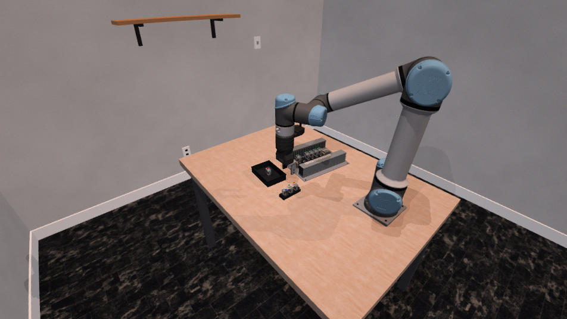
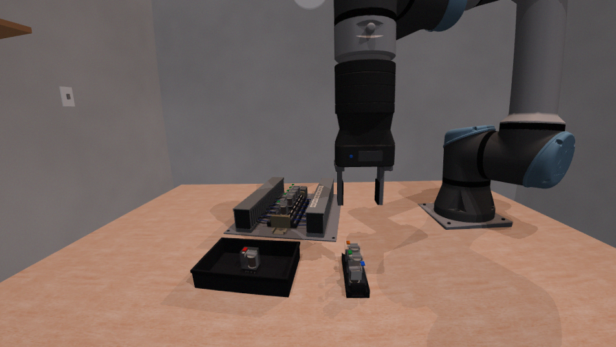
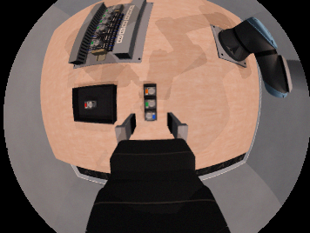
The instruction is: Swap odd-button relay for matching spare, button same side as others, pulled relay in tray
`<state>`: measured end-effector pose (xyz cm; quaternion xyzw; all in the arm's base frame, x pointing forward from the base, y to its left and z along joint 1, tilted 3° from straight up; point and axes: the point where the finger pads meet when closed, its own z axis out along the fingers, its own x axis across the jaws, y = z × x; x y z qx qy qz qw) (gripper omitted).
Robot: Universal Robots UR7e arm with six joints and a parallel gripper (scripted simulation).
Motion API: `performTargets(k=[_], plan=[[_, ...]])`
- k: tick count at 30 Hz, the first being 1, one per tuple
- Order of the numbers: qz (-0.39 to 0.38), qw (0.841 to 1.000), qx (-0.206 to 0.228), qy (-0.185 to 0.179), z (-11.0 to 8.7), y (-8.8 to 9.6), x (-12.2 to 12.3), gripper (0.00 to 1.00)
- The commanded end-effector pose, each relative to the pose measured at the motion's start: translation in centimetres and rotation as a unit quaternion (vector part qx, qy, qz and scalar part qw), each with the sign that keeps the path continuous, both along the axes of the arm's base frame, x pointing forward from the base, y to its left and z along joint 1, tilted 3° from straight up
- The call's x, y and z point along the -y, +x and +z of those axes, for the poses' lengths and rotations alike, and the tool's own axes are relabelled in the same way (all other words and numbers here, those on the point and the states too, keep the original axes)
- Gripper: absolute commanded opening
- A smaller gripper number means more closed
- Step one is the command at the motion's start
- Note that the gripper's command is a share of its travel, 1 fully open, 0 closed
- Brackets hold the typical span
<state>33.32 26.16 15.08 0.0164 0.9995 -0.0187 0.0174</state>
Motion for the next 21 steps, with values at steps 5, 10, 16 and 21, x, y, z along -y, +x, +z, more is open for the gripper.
performTargets(k=[5, 10, 16, 21], plan=[[0.0, 1.0, 0.001, 0.0, -1.7, 0.3, 1.1, 1.0], [0.0, 1.0, 0.001, 0.0, -2.9, 0.5, 1.9, 1.0], [0.0, 1.0, 0.001, 0.0, -2.9, 0.5, 1.9, 1.0], [0.0, 1.0, 0.0, 0.0, -2.7, 0.4, 1.8, 1.0]])
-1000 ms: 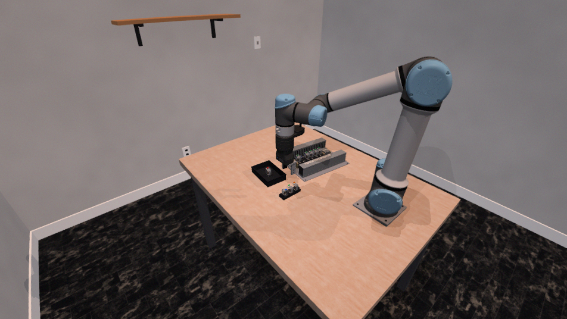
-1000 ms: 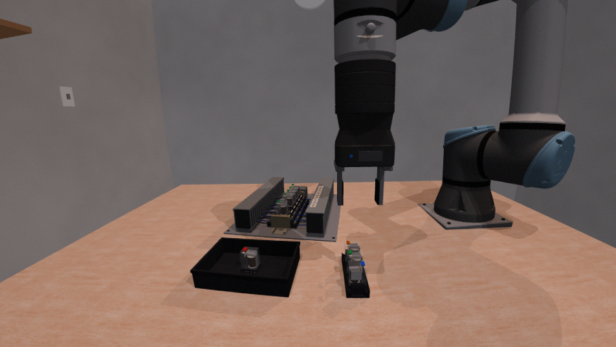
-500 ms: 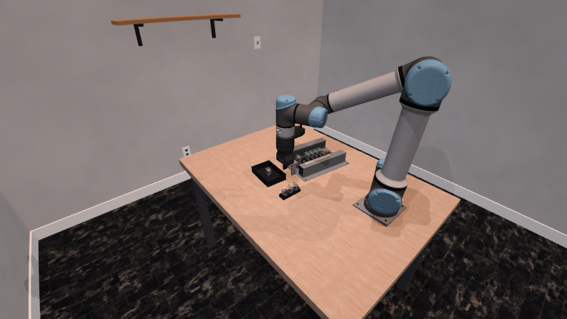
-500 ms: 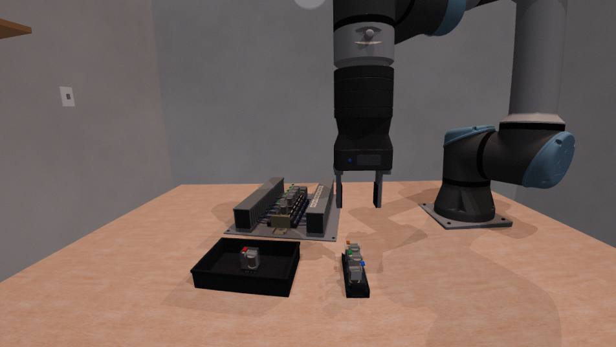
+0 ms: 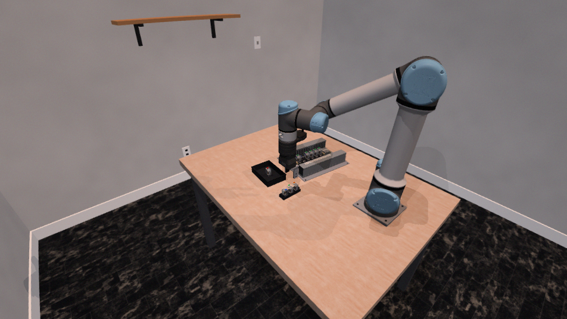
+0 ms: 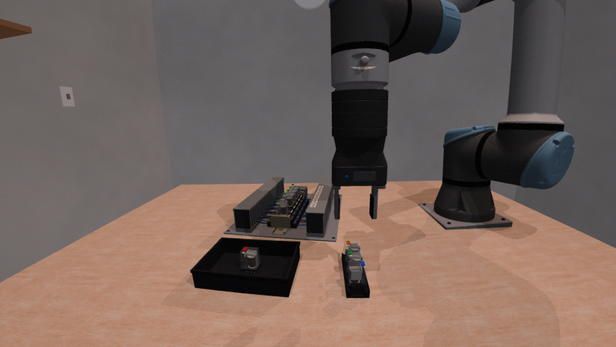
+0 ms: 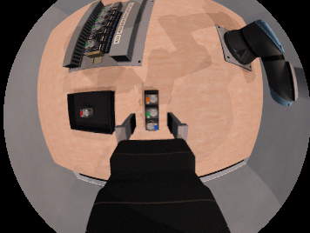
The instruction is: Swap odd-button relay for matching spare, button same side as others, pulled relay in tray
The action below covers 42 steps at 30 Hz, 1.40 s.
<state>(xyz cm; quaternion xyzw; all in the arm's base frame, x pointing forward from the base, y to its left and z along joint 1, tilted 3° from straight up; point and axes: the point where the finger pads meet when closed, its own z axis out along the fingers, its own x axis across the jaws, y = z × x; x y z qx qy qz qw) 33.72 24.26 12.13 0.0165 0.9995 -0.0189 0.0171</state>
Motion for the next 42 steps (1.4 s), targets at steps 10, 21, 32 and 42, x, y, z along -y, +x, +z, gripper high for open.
performTargets(k=[10, 21, 32, 42], plan=[[0.0, 1.0, 0.001, 0.0, 0.49, -0.01, -0.31, 1.0], [0.0, 1.0, 0.001, 0.0, 0.75, -0.05, -0.48, 1.0], [0.0, 1.0, 0.001, 0.0, 0.75, -0.05, -0.48, 1.0], [0.0, 1.0, 0.001, 0.0, 1.13, -0.11, -0.72, 1.0]])
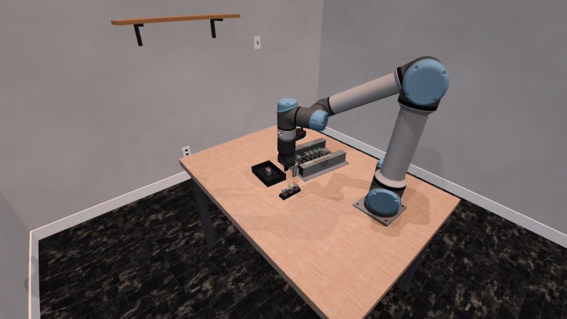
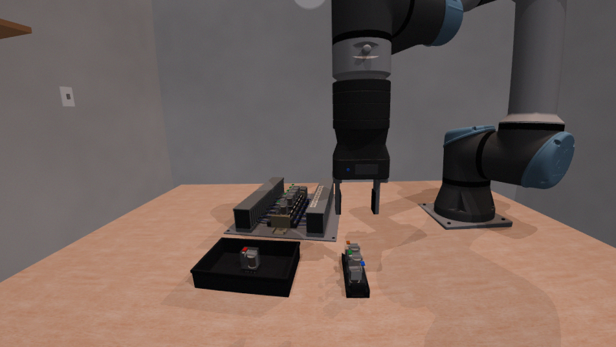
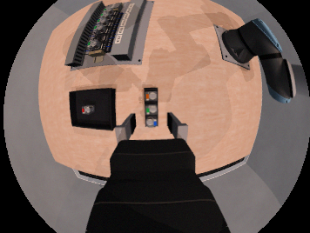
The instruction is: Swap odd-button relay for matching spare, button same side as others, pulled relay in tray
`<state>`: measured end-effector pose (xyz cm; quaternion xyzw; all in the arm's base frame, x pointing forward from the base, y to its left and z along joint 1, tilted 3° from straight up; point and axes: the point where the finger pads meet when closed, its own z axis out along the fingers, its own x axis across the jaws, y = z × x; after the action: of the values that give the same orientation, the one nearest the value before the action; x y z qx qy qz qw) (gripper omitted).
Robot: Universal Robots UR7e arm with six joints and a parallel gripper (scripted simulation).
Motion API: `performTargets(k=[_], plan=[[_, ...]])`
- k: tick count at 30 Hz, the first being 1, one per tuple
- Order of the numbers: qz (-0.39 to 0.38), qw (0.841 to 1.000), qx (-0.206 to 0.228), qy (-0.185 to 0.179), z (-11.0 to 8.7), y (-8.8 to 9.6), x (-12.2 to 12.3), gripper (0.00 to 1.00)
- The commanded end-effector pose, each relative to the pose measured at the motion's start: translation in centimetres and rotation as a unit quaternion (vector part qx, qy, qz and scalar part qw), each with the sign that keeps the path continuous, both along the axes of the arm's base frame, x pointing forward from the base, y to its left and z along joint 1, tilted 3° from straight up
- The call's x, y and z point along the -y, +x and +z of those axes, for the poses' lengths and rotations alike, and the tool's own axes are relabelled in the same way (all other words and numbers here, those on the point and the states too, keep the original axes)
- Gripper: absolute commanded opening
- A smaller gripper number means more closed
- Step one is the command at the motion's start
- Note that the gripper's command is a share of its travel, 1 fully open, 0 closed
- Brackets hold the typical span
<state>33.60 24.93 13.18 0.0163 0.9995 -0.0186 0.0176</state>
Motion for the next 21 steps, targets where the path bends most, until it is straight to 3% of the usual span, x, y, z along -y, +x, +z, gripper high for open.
performTargets(k=[1, 7, 12, 21], plan=[[0.0, 1.0, 0.0, 0.0, 0.1, 0.0, 0.0, 1.0], [0.0, 1.0, 0.0, 0.0, 0.1, 0.0, 0.0, 1.0], [0.0, 1.0, 0.0, 0.0, -2.9, 0.1, 0.1, 1.0], [0.0, 1.0, 0.0, 0.0, -2.9, 0.1, 0.1, 1.0]])
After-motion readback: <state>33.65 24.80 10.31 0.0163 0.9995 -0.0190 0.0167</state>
